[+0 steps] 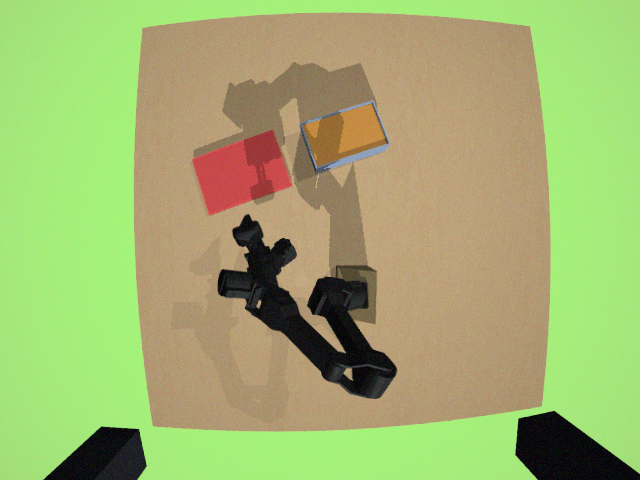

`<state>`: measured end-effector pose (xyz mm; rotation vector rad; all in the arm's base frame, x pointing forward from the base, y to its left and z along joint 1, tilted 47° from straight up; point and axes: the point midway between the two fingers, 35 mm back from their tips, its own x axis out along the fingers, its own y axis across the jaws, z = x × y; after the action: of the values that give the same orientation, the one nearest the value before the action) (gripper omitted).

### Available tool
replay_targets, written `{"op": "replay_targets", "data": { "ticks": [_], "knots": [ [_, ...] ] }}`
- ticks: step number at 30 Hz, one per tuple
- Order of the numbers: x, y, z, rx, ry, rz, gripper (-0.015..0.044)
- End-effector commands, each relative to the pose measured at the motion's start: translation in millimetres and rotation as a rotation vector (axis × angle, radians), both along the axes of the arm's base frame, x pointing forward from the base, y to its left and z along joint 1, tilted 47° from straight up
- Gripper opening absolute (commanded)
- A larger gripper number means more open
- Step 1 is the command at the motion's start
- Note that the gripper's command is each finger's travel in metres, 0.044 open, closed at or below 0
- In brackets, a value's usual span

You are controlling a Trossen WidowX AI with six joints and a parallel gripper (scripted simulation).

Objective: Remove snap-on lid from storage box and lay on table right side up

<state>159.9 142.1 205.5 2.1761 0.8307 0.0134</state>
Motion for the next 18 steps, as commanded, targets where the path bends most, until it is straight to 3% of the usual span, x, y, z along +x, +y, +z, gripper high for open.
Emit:
{"op": "replay_targets", "data": {
  "ticks": [1,18],
  "knots": [
    [-3.5,-5.6,7.3,0.006,-0.008,0.003,0.0440],
    [-3.1,-5.7,4.3,0.006,-0.008,0.003,0.0440]
  ]
}}
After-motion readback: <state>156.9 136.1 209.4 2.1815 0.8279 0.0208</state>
